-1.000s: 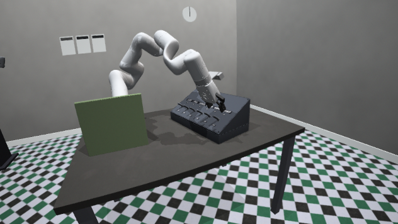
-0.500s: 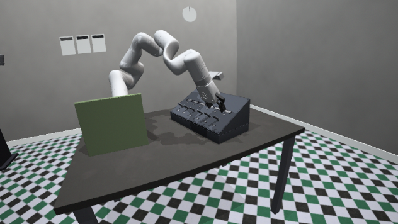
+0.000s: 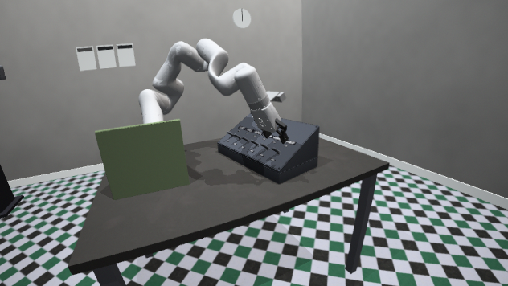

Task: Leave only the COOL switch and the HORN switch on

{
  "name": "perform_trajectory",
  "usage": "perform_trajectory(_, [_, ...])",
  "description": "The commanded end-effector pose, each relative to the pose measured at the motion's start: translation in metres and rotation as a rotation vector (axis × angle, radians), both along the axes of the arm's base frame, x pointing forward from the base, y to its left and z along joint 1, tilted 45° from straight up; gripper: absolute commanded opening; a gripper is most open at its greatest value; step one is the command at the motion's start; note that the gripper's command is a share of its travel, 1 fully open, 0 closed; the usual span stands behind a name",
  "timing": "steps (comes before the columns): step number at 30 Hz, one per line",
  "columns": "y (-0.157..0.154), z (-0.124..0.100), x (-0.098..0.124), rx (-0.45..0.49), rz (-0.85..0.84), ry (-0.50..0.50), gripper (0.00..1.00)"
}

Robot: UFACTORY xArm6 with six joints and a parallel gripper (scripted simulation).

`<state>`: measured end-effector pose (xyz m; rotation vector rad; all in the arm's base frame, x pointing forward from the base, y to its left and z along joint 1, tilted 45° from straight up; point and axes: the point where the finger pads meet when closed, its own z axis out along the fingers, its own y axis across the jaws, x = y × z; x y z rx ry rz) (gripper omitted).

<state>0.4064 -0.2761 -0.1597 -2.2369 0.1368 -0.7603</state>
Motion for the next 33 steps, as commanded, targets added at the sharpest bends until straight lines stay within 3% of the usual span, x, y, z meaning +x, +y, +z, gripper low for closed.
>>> perform_trajectory(1, [-0.002, 0.001, 0.001, -0.004, -0.001, -0.002, 0.0])
perform_trajectory(33, [-0.046, 0.039, -0.039, -0.004, -0.001, -0.002, 0.0])
